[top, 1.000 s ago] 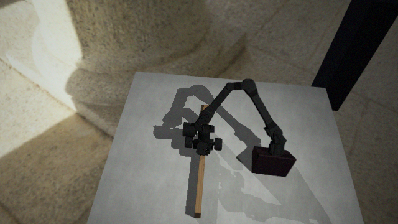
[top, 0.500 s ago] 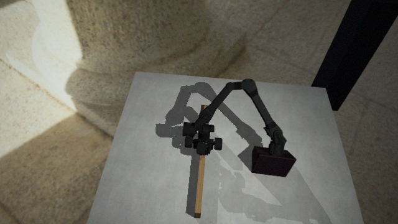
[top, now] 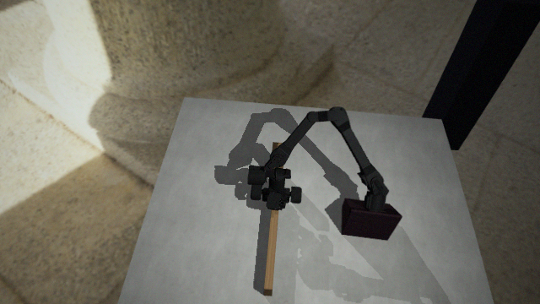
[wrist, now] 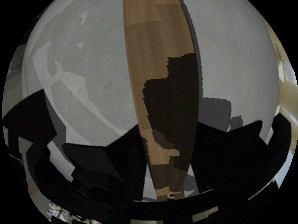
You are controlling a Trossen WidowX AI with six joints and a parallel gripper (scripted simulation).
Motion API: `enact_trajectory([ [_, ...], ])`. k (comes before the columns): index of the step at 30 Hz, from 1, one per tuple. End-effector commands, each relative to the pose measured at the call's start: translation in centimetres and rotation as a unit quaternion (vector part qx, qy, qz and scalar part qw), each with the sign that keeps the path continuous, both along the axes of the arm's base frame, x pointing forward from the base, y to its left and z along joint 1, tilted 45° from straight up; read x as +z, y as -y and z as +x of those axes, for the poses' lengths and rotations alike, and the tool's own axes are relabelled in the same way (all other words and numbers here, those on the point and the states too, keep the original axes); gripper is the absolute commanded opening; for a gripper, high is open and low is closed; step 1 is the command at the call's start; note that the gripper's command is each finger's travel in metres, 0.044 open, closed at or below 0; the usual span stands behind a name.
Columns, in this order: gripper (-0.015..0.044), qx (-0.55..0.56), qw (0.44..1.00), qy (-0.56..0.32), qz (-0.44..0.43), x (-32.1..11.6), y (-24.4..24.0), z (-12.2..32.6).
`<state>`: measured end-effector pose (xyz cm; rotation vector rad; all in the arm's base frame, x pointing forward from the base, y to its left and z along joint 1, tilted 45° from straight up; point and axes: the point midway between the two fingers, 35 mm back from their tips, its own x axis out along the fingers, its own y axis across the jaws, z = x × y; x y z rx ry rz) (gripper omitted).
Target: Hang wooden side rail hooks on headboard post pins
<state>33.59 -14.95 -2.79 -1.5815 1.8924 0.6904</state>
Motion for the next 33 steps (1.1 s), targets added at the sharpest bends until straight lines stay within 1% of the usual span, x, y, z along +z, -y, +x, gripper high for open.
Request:
enact_trajectory([
  [1,0.0000,0.004,1.000,0.007,0.001,0.33,-0.42,0.44],
  [33,0.0000,0.004,1.000,0.007,0.001,0.71,-0.79,0.51],
])
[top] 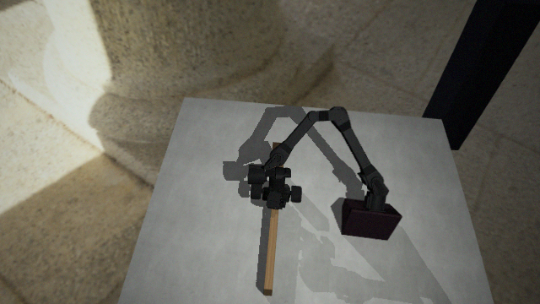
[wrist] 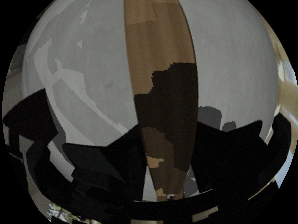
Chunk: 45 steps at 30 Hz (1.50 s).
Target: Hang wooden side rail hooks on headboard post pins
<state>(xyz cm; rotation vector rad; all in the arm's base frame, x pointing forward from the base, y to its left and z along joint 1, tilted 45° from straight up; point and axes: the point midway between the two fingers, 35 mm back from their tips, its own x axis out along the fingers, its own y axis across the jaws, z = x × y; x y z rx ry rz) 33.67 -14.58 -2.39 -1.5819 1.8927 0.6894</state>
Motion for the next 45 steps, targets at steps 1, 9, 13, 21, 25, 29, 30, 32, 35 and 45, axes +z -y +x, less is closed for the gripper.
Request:
enact_trajectory([
  [1,0.0000,0.004,1.000,0.007,0.001,0.32,-0.44,0.43],
  [9,0.0000,0.004,1.000,0.007,0.001,0.42,-0.53,0.45],
  [13,0.0000,0.004,1.000,0.007,0.001,0.47,-0.58,0.46],
  [21,0.0000,0.004,1.000,0.007,0.001,0.56,-0.67,0.47],
  [25,0.0000,0.004,1.000,0.007,0.001,0.61,-0.72,0.48],
  [29,0.0000,0.004,1.000,0.007,0.001,0.66,-0.76,0.49],
  [30,0.0000,0.004,1.000,0.007,0.001,0.67,-0.77,0.49],
  [32,0.0000,0.004,1.000,0.007,0.001,0.69,-0.80,0.50],
  [35,0.0000,0.004,1.000,0.007,0.001,0.71,-0.82,0.50],
  [45,0.0000,0.004,1.000,0.007,0.001,0.72,-0.66,0.58],
])
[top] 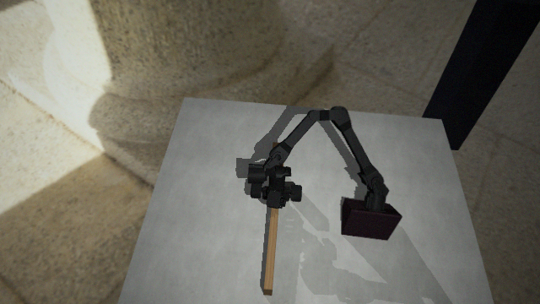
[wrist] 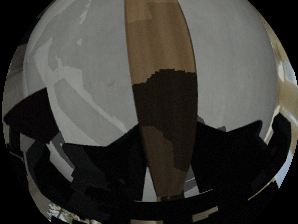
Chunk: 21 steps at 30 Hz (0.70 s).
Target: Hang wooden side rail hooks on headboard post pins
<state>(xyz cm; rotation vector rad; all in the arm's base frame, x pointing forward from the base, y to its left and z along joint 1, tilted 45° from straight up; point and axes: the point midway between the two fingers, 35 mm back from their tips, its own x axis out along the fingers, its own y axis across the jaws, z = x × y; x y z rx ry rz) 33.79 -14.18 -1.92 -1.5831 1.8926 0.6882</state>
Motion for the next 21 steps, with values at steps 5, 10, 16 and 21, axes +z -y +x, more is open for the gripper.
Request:
enact_trajectory([
  [5,0.0000,0.004,1.000,0.007,0.002,0.24,-0.17,0.50],
  [10,0.0000,0.004,1.000,0.007,0.002,0.24,-0.08,0.54],
  [16,0.0000,0.004,1.000,0.007,0.002,0.24,0.02,0.60],
  [21,0.0000,0.004,1.000,0.007,0.002,0.26,0.09,0.64],
])
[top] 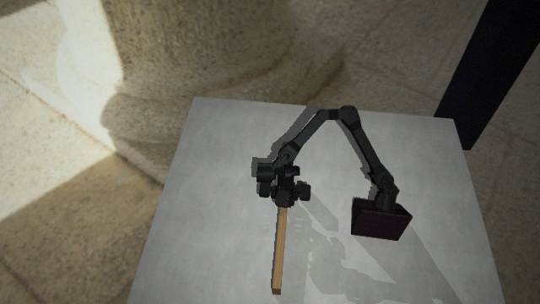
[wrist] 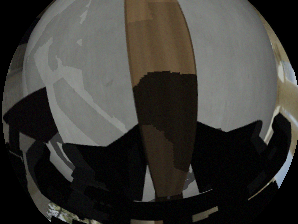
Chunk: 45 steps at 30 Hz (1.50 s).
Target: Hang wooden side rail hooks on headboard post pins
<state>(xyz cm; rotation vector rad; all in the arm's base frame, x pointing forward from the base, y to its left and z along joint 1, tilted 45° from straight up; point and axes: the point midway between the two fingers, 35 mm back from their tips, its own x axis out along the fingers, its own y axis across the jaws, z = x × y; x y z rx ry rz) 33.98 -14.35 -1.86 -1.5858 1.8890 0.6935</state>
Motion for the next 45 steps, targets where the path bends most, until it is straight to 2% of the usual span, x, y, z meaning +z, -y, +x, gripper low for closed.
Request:
enact_trajectory([
  [1,0.0000,0.002,1.000,0.008,0.000,0.22,-0.08,0.46],
  [45,0.0000,0.002,1.000,0.008,0.000,0.63,0.24,0.68],
])
